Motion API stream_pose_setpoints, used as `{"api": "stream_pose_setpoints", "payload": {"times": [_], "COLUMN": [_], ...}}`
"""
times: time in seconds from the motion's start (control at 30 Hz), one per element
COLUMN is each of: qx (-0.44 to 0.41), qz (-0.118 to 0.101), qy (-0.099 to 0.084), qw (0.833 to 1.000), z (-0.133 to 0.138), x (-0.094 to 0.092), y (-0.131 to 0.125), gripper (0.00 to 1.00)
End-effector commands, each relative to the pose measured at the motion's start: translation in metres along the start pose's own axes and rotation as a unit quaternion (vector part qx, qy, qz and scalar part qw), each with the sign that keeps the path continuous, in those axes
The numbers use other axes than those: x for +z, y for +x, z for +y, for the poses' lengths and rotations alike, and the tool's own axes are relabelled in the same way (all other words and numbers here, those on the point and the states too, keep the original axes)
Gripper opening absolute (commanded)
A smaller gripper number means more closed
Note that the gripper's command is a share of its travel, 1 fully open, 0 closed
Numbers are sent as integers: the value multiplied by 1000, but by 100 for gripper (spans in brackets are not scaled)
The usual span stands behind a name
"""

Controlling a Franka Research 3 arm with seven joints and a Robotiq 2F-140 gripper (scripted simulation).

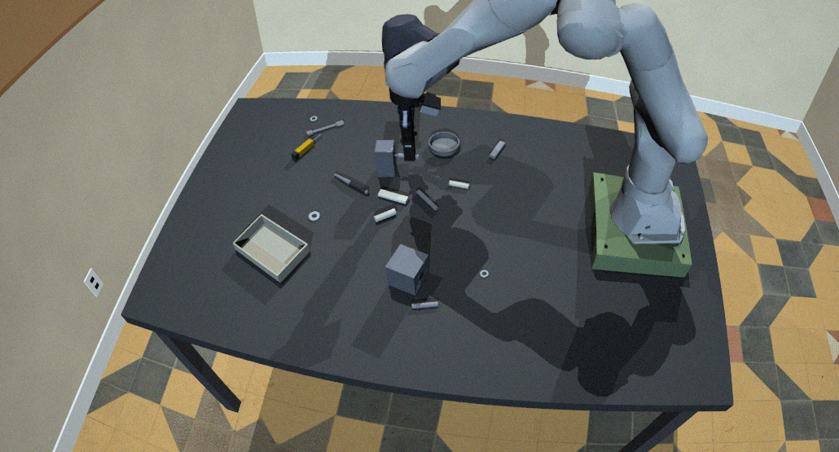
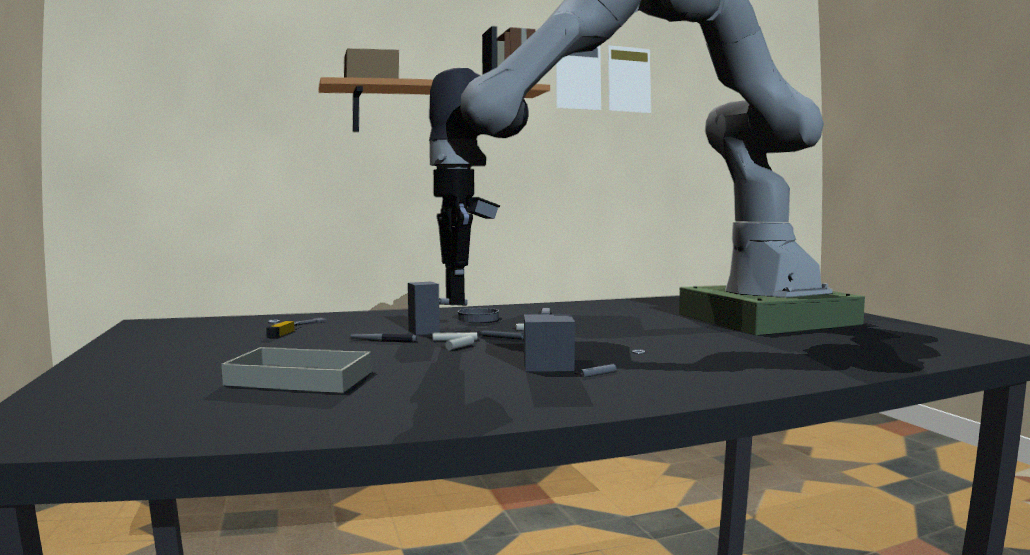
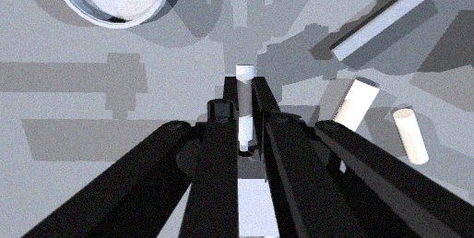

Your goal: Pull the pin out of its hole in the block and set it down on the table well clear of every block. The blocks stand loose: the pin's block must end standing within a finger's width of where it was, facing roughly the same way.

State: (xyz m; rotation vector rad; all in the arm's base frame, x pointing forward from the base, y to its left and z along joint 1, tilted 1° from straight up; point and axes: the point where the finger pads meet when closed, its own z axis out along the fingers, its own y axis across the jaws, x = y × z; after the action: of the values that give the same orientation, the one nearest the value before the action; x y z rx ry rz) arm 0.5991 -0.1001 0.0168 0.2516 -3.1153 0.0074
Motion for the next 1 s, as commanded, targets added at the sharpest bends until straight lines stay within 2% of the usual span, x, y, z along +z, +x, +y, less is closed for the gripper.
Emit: {"api": "stream_pose_setpoints", "payload": {"times": [0.0, 0.4, 0.97], "qx": [-4, -4, 1], "qz": [-3, -4, -3], "qy": [1, 1, -1], "qw": [1000, 1000, 1000], "z": [0, 1, 2], "x": [-1, -2, -1], "y": [-2, -7, 1], "gripper": [10, 10, 10]}}
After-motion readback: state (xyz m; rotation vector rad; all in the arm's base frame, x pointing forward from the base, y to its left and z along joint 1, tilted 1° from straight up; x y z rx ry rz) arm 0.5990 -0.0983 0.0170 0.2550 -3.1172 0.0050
